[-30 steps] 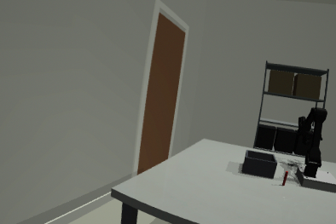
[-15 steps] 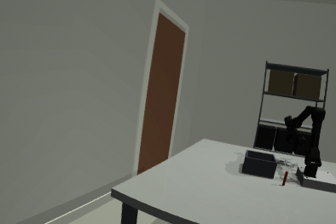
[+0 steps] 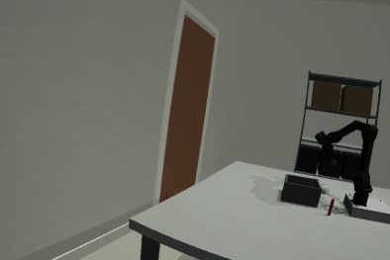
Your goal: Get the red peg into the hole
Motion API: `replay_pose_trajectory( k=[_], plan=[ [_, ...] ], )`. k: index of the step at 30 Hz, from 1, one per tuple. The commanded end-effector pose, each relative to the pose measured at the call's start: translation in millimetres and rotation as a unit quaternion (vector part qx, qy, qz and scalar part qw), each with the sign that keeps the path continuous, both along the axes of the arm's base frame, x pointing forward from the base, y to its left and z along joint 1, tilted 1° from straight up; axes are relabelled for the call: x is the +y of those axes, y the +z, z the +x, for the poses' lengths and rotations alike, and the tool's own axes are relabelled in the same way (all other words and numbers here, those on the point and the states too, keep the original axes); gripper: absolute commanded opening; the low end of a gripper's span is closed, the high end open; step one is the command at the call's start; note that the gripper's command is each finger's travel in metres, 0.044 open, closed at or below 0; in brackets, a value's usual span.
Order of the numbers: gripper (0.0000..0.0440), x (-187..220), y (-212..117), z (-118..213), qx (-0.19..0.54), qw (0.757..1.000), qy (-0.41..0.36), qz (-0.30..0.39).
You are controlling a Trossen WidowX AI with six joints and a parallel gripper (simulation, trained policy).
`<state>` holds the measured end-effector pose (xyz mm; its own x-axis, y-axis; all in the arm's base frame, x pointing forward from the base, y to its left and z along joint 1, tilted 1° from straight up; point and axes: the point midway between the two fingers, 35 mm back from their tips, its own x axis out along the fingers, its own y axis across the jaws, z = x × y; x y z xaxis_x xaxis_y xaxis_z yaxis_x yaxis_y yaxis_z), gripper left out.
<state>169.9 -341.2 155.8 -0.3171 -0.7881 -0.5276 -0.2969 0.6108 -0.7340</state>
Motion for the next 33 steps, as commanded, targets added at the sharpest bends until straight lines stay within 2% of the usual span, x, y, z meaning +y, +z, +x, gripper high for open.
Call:
replay_pose_trajectory(
  k=[1, 9, 18, 25, 33],
  plan=[
    [0.044, 20, 4, 23, -0.063, 0.998, 0.002, -0.003],
    [0.044, 79, 6, 69, -0.196, 0.98, -0.006, 0.019],
    [0.044, 161, 8, 103, -0.327, 0.941, -0.038, 0.076],
    [0.044, 230, 6, 109, -0.395, 0.905, -0.082, 0.135],
    [0.044, 302, 2, 96, -0.428, 0.87, -0.148, 0.197]
  ],
)
